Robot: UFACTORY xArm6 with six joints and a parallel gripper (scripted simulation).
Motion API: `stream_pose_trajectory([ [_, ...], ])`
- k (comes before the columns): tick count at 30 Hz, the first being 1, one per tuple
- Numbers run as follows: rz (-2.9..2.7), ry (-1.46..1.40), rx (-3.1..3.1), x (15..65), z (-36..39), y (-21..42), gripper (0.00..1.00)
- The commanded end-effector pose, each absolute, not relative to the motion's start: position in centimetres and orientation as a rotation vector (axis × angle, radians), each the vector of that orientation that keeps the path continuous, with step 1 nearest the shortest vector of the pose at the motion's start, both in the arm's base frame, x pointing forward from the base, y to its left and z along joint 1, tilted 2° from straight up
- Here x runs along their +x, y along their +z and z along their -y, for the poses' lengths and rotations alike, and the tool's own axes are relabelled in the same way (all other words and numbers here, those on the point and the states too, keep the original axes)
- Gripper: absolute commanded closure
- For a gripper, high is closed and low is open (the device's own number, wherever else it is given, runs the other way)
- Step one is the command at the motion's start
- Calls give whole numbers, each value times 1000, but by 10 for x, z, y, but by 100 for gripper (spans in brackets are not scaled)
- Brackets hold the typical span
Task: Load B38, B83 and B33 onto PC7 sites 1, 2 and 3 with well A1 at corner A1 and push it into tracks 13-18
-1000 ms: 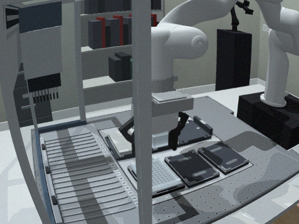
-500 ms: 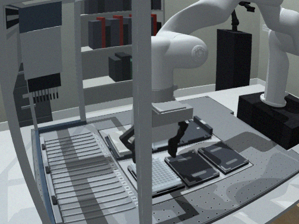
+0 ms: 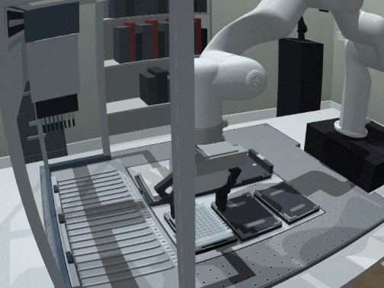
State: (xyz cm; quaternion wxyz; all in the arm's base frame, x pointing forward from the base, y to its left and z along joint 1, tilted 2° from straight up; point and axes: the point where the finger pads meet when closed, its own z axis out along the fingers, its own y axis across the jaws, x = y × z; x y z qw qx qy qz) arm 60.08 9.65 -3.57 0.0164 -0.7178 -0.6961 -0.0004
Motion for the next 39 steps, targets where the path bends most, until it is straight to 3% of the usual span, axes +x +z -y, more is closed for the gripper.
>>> stream_pose_trajectory([
  [1, 2167, -10, -2234, 603, -97, -34, 0],
  [39, 2167, -9, -2234, 603, -97, -52, 0],
])
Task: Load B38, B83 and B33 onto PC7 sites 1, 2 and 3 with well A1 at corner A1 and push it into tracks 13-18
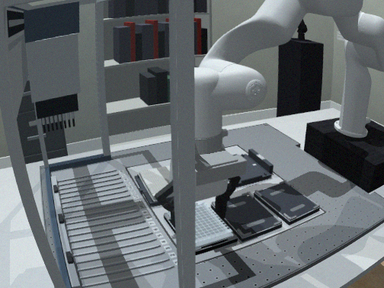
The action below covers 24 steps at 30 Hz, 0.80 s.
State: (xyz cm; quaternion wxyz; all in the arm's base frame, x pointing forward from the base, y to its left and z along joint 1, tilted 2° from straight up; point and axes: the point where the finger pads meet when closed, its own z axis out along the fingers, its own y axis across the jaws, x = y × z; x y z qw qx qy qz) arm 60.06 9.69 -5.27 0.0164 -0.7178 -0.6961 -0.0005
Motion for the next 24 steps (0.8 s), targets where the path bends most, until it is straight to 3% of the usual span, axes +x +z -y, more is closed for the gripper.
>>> stream_pose_trajectory([
  [1, 2167, -9, -2234, 603, -97, -53, 0],
  [21, 2167, -9, -2234, 603, -97, -54, 0],
  [22, 2167, -9, -2234, 603, -97, -53, 100],
  [24, 2167, -9, -2234, 603, -97, -53, 100],
])
